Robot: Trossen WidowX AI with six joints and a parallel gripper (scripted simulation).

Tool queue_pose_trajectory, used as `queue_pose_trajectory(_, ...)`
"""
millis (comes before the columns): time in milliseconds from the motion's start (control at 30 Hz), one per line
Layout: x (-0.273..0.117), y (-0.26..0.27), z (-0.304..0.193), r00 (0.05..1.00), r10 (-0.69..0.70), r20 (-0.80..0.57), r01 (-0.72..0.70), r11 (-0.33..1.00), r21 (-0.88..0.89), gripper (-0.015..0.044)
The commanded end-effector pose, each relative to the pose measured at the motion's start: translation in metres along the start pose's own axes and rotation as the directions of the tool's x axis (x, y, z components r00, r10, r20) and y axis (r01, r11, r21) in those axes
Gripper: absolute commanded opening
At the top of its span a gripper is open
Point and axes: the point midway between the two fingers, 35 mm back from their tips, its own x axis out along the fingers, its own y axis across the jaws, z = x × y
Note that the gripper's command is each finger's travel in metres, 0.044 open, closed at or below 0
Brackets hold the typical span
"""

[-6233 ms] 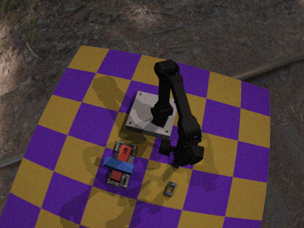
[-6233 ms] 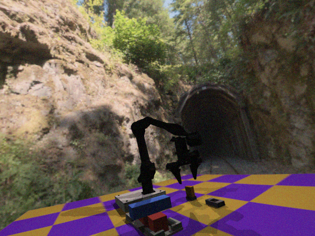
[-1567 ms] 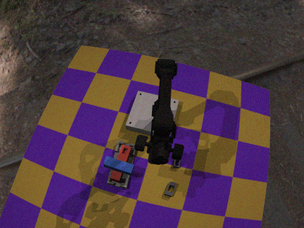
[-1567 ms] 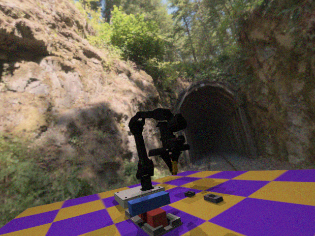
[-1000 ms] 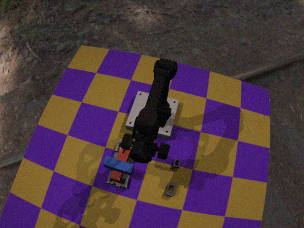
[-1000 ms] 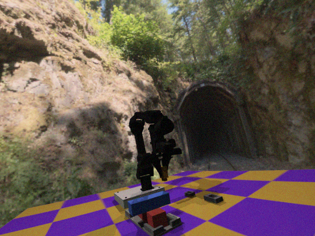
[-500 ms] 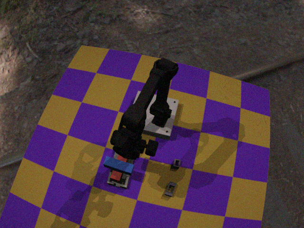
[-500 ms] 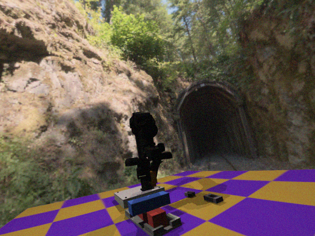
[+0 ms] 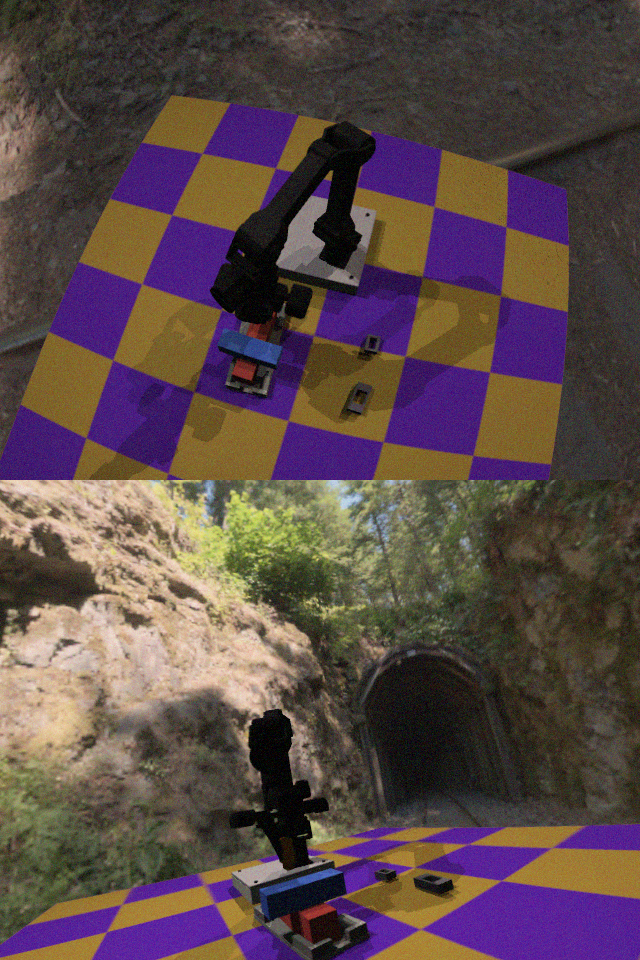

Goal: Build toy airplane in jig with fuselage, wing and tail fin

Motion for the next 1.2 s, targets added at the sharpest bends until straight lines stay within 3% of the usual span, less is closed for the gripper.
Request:
queue_pose_trajectory(0, 0.003, -0.006, -0.004, 1.0, -0.002, -0.007, 0.002, 1.0, -0.004, 0.0)
queue_pose_trajectory(100, 0.003, -0.006, -0.004, 1.0, -0.002, -0.007, 0.002, 1.0, -0.004, 0.0065)
queue_pose_trajectory(1167, 0.022, -0.008, -0.004, 1.0, -0.002, -0.007, 0.002, 1.0, -0.004, 0.0065)
